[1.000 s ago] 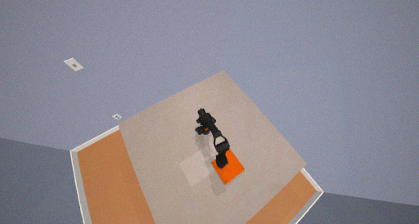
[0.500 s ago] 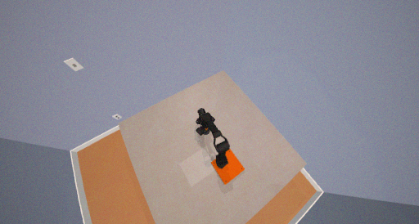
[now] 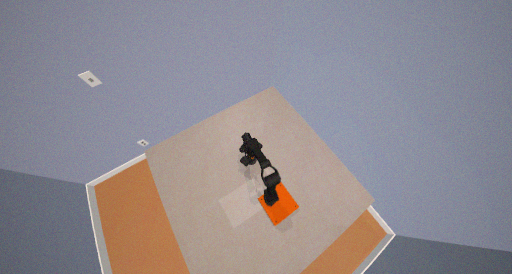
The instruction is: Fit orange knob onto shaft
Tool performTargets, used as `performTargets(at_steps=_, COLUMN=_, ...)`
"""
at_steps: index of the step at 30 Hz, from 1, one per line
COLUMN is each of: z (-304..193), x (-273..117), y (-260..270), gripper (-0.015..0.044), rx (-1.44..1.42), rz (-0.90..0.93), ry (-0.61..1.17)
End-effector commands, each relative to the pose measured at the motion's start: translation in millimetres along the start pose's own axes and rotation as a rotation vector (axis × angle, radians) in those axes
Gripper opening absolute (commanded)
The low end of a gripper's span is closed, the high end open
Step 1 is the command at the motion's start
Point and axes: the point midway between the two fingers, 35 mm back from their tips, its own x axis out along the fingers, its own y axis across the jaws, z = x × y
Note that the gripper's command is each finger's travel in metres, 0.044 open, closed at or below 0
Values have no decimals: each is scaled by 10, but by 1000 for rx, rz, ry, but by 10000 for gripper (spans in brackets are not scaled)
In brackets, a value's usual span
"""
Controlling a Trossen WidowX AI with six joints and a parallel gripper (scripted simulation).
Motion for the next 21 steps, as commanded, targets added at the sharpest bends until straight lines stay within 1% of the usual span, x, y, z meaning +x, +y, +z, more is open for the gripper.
performTargets(at_steps=1, z=6, x=6, y=1, gripper=0, rx=-4, rz=1, ry=-2)
performTargets(at_steps=15, z=15, x=-46, y=-1, gripper=0, rx=-13, rz=1, ry=-2)
performTargets(at_steps=21, z=14, x=-31, y=-6, gripper=0, rx=-203, rz=0, ry=-2)
